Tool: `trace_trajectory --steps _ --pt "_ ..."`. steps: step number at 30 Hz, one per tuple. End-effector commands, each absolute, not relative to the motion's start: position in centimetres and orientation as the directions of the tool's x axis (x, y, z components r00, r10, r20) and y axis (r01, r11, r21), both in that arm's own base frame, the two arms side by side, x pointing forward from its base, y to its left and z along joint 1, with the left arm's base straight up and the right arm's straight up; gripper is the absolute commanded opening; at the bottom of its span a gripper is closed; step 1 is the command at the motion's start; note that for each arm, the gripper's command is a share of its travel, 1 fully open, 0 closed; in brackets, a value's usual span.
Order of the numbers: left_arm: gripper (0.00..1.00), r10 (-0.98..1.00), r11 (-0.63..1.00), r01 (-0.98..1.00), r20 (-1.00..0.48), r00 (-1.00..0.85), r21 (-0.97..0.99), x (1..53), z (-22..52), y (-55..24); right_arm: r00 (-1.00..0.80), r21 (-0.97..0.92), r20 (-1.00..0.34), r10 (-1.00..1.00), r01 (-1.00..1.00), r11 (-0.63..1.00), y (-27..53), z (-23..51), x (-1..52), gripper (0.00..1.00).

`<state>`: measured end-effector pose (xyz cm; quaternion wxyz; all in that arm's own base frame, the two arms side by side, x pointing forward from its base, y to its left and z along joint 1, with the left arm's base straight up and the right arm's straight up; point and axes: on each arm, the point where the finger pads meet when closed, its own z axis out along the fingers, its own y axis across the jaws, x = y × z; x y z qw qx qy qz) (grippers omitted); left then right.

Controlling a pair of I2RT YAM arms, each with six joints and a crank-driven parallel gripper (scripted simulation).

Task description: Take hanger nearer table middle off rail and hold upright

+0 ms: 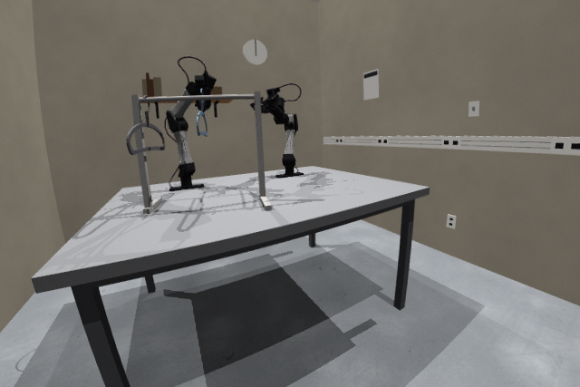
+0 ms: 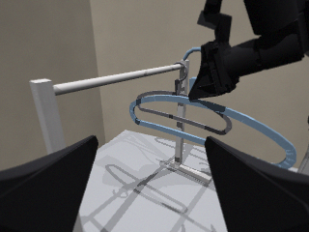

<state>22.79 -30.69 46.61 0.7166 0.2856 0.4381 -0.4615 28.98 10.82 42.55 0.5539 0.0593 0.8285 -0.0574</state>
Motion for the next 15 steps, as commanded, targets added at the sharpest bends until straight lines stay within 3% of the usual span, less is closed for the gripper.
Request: trace_trajectory --steps 1,15 --pt "1.0 -0.412 0.408 0.913 -0.89 0.195 0.011 22.64 47.52 -30.39 -0.329 0.015 -0.941 0.075 0.182 0.983 10.22 44.33 28.68 0.0" --pt "1.0 -0.403 0.404 0.915 -0.897 0.183 0.005 22.64 46.78 -30.63 -0.329 0.015 -0.941 0.075 0.181 0.983 10.23 44.33 28.68 0.0"
